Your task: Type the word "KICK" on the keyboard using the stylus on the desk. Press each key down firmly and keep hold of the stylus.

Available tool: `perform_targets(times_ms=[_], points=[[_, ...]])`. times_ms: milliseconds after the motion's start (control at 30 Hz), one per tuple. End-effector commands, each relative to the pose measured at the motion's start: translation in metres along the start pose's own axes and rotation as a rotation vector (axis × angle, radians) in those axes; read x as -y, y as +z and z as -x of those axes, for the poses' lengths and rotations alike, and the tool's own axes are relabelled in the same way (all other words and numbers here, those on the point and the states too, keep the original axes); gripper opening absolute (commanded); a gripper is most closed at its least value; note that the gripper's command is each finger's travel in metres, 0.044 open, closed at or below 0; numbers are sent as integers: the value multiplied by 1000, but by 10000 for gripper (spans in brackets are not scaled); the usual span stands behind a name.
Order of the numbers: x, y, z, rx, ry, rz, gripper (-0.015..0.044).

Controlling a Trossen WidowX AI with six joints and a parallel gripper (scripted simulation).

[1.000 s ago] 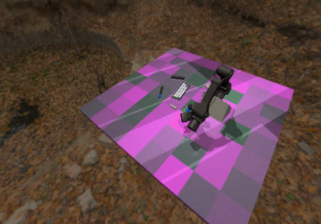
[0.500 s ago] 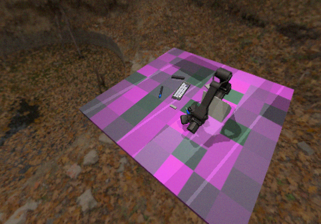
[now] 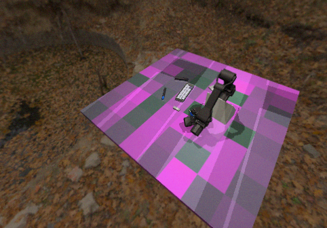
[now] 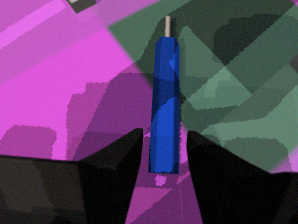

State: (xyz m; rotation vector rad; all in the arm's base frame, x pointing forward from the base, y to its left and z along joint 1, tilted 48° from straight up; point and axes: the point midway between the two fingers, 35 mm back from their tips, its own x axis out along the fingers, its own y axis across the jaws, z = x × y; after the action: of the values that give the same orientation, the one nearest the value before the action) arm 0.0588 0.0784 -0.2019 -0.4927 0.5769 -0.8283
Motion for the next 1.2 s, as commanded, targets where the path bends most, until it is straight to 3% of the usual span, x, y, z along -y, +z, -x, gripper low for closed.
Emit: perform_targets(times_ms=[0,300,733,933,1167], points=[[0,0,0,0,0,0,150],[0,38,45,-1,-2,-1,150],[2,37,41,-6,-9,-2,150],[-2,72,17,-155,-5,-3,150],[-2,76,13,-171,-4,-5,150]])
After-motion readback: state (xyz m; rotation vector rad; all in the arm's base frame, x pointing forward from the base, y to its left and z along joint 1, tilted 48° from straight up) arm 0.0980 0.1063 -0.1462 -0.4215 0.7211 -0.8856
